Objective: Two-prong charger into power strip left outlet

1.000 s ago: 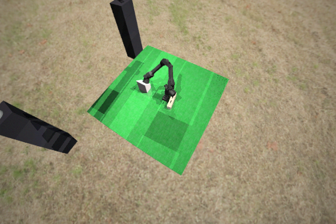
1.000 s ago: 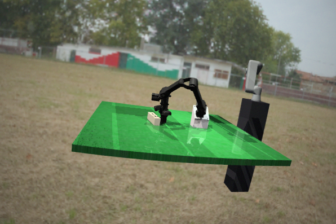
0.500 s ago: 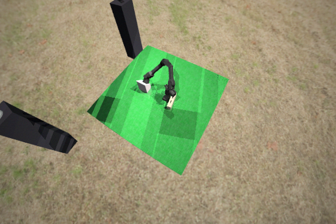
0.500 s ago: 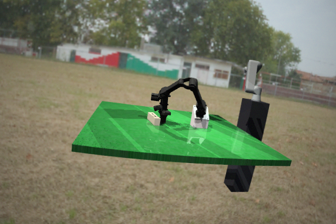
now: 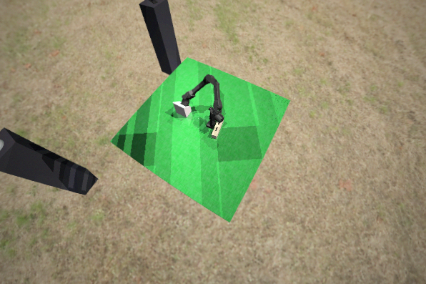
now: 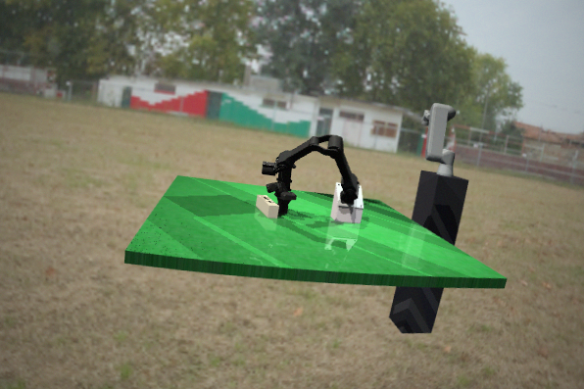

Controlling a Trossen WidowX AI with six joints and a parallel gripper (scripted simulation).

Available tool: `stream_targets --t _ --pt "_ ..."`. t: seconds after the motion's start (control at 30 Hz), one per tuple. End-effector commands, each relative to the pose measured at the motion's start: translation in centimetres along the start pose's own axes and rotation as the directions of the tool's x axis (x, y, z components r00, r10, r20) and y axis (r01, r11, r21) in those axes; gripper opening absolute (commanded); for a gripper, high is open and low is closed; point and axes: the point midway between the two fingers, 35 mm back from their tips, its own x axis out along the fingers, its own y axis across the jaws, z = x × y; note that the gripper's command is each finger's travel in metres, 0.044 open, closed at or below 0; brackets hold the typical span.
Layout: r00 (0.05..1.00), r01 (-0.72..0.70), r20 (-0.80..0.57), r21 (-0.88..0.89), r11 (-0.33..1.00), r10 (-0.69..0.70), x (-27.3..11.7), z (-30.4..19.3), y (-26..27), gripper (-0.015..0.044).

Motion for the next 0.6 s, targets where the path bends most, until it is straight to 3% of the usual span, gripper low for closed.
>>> stream_targets --t 0.0,0.57 --pt "1.000 -0.006 0.001 0.004 1.000 0.006 0.00 0.16 0.09 0.0000" --pt "1.000 -0.006 0.002 0.004 1.000 0.006 -0.05 0.76 0.10 0.0000"
